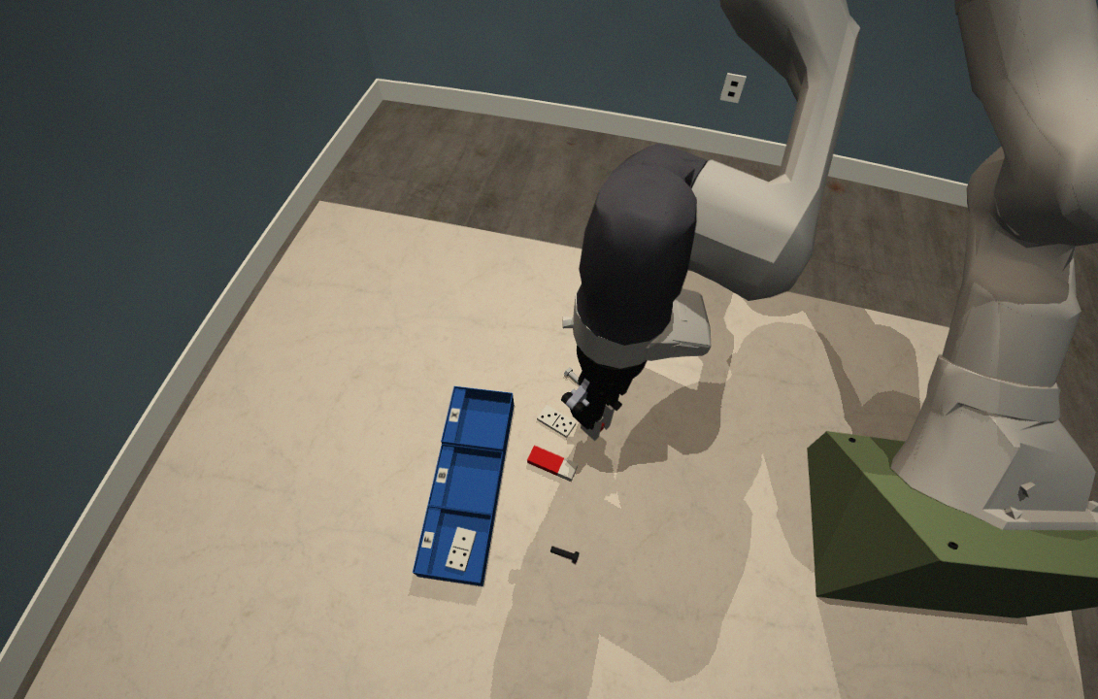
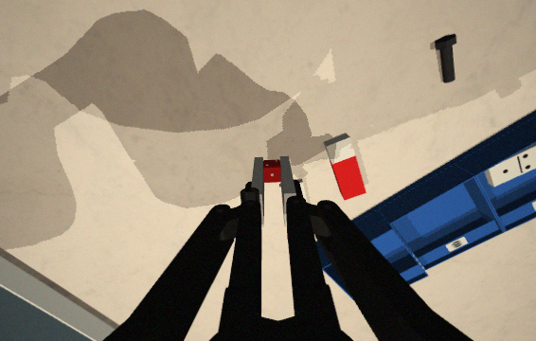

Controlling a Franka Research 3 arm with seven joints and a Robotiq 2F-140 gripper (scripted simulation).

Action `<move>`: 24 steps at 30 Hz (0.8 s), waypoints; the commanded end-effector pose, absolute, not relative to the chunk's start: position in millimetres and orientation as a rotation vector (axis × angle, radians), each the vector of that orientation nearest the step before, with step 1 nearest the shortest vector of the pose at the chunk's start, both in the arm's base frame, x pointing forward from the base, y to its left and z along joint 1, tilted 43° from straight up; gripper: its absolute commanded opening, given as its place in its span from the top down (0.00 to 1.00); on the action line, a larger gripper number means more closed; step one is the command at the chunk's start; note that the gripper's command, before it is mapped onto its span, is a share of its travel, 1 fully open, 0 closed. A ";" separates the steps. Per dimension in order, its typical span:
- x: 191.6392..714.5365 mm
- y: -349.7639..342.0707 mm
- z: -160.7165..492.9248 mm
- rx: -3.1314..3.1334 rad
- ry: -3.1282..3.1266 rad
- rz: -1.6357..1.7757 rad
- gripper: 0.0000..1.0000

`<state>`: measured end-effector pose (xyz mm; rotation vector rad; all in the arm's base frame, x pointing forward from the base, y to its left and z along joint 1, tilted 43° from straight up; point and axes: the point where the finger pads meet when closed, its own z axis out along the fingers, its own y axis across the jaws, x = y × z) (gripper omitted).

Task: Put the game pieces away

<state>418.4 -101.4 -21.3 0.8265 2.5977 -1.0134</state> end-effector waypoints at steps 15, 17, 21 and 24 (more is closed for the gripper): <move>416.0 -75.3 6.8 0.815 2.607 -1.024 0.93; 416.0 -75.3 6.8 0.815 2.607 -1.024 0.93; 416.0 -75.3 6.8 0.815 2.607 -1.024 0.93; 416.0 -75.3 6.8 0.815 2.607 -1.024 0.93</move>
